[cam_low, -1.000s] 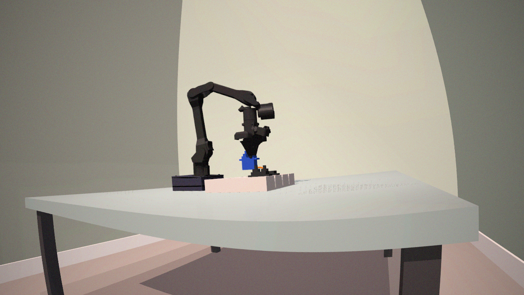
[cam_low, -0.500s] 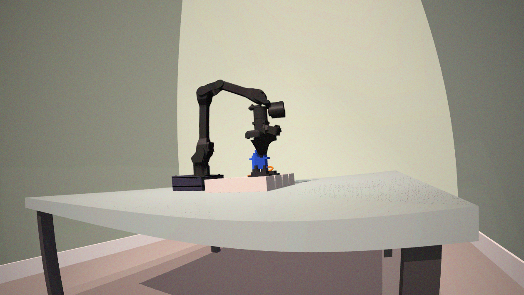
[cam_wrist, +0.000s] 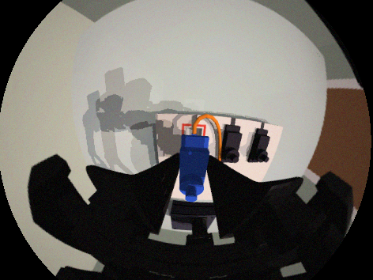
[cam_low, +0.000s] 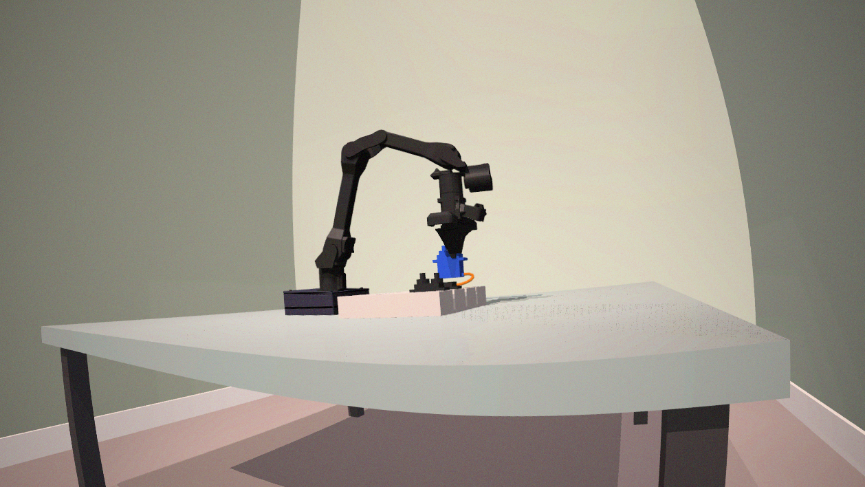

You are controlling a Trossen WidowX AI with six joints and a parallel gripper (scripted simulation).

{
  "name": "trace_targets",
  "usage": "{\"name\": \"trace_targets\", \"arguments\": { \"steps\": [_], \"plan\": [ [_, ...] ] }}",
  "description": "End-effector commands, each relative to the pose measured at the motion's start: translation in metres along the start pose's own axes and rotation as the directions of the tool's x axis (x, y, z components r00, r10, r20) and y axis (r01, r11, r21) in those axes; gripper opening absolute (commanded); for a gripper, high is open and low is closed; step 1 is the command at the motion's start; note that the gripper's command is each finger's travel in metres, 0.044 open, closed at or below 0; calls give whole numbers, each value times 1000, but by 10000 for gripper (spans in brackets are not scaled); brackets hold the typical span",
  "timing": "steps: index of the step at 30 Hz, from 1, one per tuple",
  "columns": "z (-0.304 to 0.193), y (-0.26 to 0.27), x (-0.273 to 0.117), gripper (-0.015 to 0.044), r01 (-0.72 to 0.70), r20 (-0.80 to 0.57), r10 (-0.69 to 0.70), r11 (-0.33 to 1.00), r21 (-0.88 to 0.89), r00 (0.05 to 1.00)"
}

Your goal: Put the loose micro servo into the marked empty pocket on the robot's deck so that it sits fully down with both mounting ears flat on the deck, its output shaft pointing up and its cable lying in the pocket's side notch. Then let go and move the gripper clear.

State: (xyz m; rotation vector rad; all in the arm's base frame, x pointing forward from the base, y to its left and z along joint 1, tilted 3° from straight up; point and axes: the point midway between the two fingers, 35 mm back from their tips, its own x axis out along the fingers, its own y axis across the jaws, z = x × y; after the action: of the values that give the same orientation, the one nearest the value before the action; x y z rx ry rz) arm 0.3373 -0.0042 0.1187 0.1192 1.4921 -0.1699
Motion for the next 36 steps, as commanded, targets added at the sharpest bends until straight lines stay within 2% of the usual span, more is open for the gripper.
{"name": "trace_targets", "arguments": {
  "steps": [1, 16, 36],
  "plan": [
    [6, 0, -2, 0, -2, 5, 2, 1000, -2, 1000],
    [7, 0, 17, 0, -2, 5, 2, 1000, -2, 1000],
    [8, 0, 25, 0, -2, 5, 2, 1000, -2, 1000]
  ]
}}
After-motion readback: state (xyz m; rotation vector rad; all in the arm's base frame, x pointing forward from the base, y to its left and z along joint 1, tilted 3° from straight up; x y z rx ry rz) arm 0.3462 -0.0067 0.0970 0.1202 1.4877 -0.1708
